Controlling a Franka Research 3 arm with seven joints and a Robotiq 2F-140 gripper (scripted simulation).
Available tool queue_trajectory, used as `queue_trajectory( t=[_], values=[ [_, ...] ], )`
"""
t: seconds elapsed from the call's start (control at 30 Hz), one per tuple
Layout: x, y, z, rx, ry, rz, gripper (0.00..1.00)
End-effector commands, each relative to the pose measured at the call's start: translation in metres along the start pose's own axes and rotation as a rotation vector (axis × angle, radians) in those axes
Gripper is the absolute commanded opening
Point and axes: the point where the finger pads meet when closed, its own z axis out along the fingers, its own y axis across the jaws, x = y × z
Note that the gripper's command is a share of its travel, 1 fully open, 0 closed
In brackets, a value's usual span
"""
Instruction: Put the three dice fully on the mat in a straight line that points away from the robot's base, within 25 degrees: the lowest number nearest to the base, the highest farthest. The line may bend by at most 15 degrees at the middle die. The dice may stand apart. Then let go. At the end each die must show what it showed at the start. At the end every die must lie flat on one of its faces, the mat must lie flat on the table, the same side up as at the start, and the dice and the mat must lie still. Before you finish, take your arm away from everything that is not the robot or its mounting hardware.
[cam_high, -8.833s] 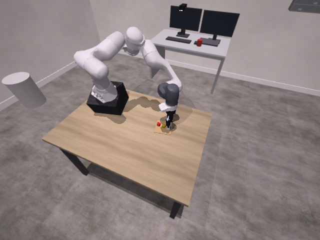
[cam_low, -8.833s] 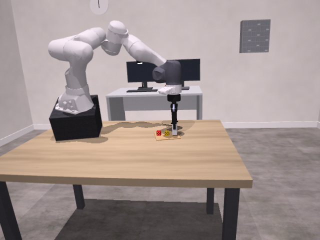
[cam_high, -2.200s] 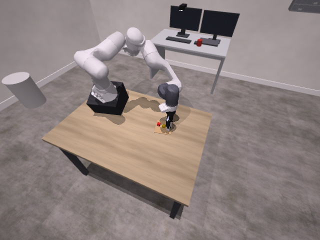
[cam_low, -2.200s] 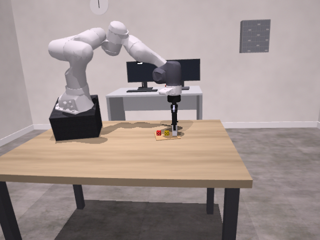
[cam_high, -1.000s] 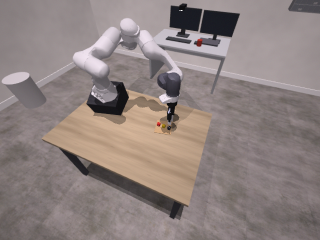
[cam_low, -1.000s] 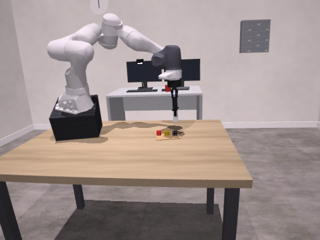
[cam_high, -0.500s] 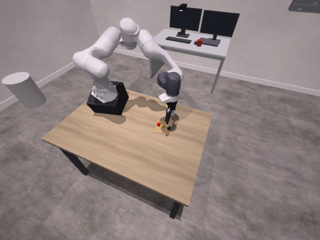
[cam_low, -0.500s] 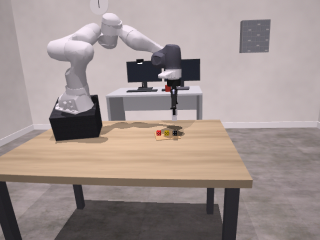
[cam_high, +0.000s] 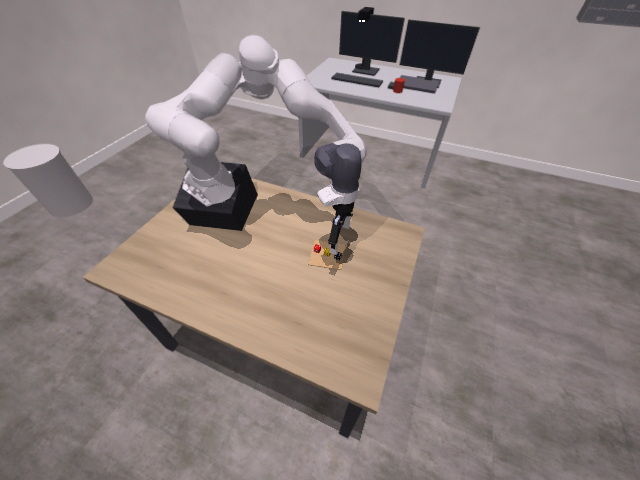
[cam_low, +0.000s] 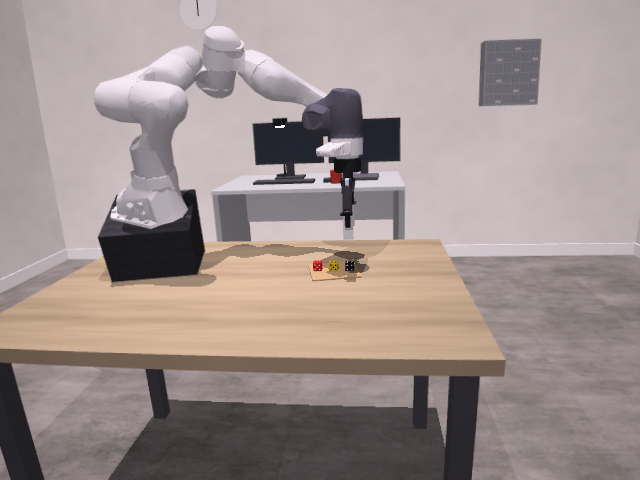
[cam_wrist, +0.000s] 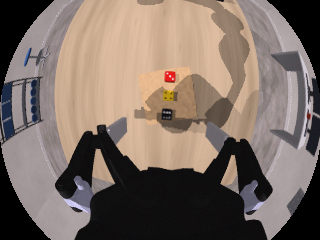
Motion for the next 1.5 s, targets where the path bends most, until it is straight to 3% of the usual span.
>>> queue_trajectory(
  t=[0.0, 0.17, 0.6, 1.47],
  values=[
    [0.001, 0.000, -0.005, 0.000, 0.002, 0.006, 1.00],
    [0.001, 0.000, -0.012, 0.000, 0.002, 0.006, 1.00],
    [0.001, 0.000, -0.063, 0.000, 0.002, 0.006, 1.00],
    [0.001, 0.000, -0.072, 0.000, 0.002, 0.006, 1.00]
  ],
)
